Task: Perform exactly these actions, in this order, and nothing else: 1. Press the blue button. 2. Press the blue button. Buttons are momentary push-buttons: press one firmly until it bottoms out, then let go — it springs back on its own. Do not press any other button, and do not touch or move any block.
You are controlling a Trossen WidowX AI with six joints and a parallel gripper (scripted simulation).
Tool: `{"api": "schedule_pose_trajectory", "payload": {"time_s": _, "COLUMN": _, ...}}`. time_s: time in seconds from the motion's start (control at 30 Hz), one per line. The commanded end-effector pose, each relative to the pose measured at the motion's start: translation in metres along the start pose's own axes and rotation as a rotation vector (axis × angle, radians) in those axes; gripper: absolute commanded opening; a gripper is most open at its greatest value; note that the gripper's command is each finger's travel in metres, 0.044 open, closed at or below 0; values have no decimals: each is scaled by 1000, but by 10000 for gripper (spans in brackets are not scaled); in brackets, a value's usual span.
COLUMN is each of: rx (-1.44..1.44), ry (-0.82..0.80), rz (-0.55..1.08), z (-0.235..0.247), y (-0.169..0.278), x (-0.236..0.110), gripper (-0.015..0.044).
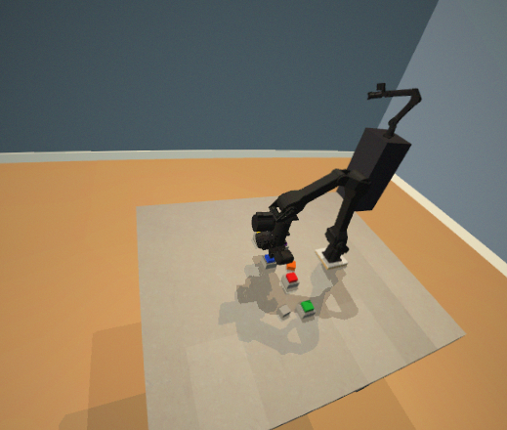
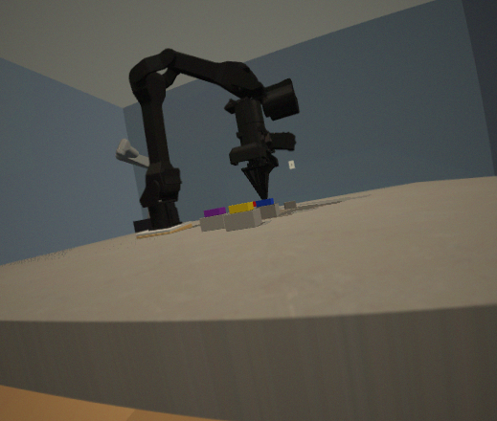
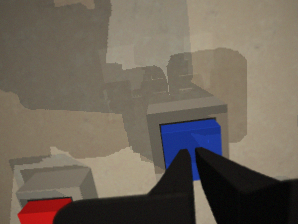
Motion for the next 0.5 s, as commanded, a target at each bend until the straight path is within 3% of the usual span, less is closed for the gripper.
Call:
{"api": "schedule_pose_trajectory", "payload": {"time_s": 0.0, "rx": -5, "ry": 5, "rz": 1, "z": 0, "y": 0, "x": 6, "gripper": 20}}
{"api": "schedule_pose_trajectory", "payload": {"time_s": 0.47, "rx": -5, "ry": 5, "rz": 1, "z": 0, "y": 1, "x": 10, "gripper": 20}}
Point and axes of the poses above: the point midway between the two fingers, 35 mm back from their tips, its own x axis out along the fingers, its own z axis across the jaws, y = z × x, the point moved 10 cm from there along -x, back along the fingers, and after that the axes turned 4 degrees about -x, right-handed, at the moved point
